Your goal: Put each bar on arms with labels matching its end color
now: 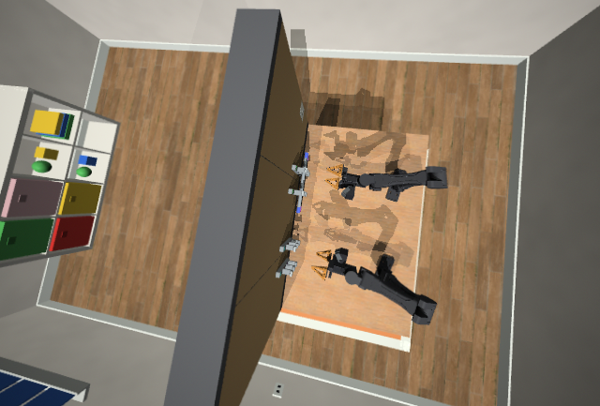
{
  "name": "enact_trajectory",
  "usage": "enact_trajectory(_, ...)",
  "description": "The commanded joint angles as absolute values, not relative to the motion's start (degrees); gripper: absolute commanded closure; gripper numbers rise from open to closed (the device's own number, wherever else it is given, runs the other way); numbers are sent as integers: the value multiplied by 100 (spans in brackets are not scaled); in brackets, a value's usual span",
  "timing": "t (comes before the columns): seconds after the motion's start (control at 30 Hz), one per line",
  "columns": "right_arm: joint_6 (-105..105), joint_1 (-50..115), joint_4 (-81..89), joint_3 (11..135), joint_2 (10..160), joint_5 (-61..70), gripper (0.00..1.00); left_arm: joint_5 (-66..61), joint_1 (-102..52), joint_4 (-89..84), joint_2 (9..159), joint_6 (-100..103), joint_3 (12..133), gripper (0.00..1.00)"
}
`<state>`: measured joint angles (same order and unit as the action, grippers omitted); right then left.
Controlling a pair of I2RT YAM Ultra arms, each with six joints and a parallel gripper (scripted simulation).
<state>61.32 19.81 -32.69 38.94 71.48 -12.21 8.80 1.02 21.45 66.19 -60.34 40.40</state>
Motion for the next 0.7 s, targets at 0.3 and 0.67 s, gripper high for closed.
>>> enact_trajectory(0.3,7018,2231,-3842,3775,7488,-1357,0,1051,166,2842,6863,-6949,3767,0)
enact_trajectory(0.67,7820,2434,-4198,3717,7839,-1458,0,1151,196,3449,7139,-7769,3507,0)
